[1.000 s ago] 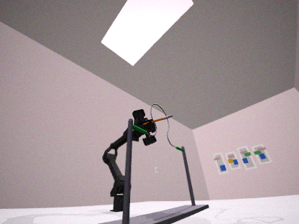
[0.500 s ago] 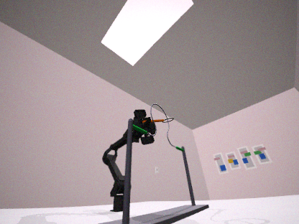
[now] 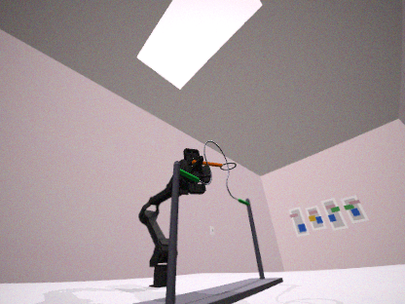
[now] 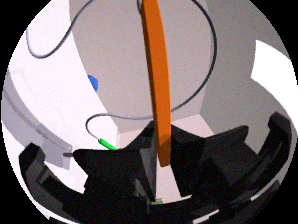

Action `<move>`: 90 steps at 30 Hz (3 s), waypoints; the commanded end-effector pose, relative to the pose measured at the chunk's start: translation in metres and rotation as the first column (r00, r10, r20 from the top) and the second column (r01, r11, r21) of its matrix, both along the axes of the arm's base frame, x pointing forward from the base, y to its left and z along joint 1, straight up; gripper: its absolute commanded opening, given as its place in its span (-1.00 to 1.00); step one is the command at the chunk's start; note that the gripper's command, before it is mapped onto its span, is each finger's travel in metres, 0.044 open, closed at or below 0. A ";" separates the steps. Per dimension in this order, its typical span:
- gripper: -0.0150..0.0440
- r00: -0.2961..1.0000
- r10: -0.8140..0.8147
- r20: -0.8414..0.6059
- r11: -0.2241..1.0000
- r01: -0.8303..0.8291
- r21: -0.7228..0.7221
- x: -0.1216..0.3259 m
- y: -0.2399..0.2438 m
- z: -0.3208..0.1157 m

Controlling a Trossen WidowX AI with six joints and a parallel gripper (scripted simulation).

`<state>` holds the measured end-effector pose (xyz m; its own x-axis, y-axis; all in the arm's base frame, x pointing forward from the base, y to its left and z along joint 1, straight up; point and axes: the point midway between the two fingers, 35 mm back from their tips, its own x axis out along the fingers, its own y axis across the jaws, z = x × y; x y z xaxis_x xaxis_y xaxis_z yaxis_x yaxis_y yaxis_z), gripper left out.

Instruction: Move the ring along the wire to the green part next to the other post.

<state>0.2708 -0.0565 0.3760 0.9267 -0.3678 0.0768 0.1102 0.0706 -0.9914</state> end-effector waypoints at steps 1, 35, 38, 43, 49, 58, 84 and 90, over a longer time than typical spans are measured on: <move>-1.00 1.000 0.003 0.011 0.998 -0.003 -0.058 -0.001 0.000 0.004; -1.00 0.998 0.013 0.062 0.876 0.018 -0.482 -0.001 0.003 0.022; -1.00 0.998 0.015 0.066 0.858 0.021 -0.513 -0.001 0.003 0.023; -1.00 0.997 0.018 0.072 0.829 0.026 -0.558 -0.001 0.004 0.025; -1.00 0.997 0.020 0.077 0.801 0.030 -0.598 -0.001 0.004 0.025; -1.00 0.997 0.021 0.079 0.791 0.032 -0.610 -0.001 -0.001 0.019; -1.00 0.995 -0.084 0.047 0.965 0.093 -0.247 -0.007 -0.024 -0.049; -1.00 0.996 -0.087 0.017 0.990 0.089 -0.105 -0.006 -0.026 -0.071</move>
<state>0.2656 -0.0813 0.3153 0.8913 -0.4214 0.1675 0.1263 -0.1241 -0.9842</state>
